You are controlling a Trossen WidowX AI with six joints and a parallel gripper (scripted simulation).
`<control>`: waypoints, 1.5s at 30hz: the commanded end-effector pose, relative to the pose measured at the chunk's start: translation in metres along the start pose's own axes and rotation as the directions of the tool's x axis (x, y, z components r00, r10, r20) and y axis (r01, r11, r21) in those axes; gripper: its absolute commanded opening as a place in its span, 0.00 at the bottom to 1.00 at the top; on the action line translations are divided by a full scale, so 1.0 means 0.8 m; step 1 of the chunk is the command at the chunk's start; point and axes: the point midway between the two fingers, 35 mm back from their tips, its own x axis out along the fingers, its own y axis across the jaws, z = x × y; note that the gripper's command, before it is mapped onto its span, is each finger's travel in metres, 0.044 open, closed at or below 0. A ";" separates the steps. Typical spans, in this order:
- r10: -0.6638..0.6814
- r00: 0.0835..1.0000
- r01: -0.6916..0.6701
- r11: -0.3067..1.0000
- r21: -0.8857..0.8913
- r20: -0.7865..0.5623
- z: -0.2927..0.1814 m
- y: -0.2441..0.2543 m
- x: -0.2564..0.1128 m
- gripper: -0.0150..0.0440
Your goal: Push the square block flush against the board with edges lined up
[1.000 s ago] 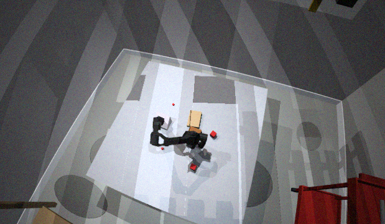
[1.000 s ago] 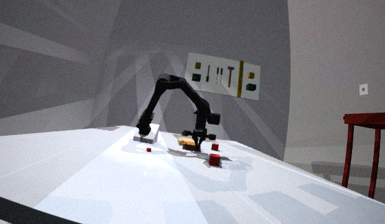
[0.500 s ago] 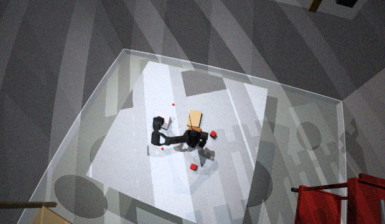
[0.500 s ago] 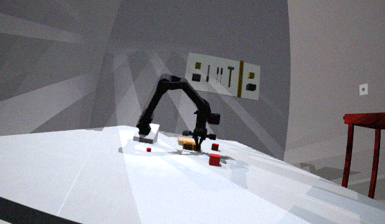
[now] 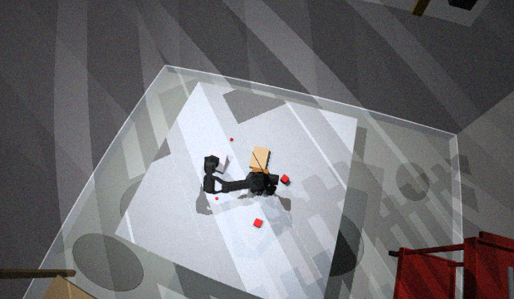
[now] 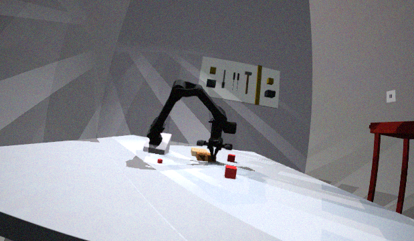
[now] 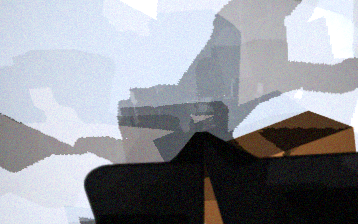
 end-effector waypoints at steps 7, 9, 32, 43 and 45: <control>-0.013 1.000 0.013 1.000 -0.004 -0.006 0.006 -0.002 0.004 0.25; -0.013 1.000 0.013 1.000 -0.004 -0.006 0.010 -0.001 0.004 0.25; -0.013 1.000 0.013 1.000 -0.004 0.000 0.057 0.001 0.004 0.25; -0.014 1.000 0.014 1.000 -0.004 -0.001 0.052 0.003 -0.064 0.25; -0.014 1.000 0.014 1.000 -0.004 -0.001 0.052 0.003 -0.064 0.25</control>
